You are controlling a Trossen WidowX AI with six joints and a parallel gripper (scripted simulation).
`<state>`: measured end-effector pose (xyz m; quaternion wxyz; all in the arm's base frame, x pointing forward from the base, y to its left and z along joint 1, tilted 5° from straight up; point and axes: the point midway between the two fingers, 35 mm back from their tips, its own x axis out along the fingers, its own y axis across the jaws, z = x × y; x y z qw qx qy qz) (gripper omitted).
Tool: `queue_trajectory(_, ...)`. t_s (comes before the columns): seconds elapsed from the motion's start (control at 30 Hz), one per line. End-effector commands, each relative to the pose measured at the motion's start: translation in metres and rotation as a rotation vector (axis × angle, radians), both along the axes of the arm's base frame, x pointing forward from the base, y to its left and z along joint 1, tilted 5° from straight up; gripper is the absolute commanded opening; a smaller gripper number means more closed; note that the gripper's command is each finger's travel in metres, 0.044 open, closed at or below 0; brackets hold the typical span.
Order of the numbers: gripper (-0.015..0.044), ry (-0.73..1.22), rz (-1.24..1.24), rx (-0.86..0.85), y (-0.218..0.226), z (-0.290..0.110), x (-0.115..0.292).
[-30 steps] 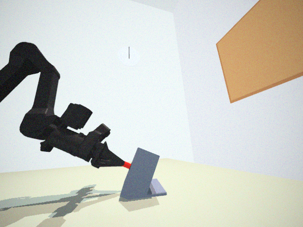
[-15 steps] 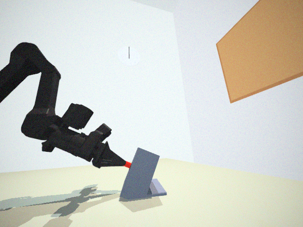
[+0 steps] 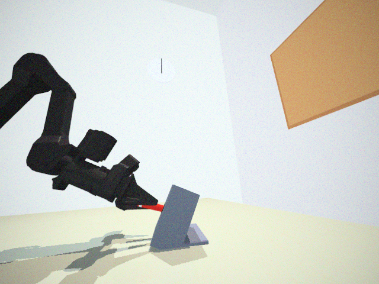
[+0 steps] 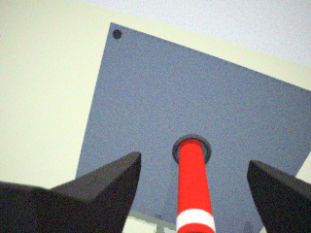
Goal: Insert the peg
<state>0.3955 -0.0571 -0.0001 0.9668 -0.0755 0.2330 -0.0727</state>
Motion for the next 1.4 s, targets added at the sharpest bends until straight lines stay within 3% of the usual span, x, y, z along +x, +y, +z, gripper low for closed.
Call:
queue_trajectory(0.0,0.0368,0.0,-0.001,-0.001,0.0,0.0,-0.001)
queue_trajectory(0.1,0.044,0.0,0.0,-0.001,0.0,0.002,-0.002)
queue_trajectory(1.37,0.044,-0.002,0.003,-0.002,0.008,0.024,-0.033)
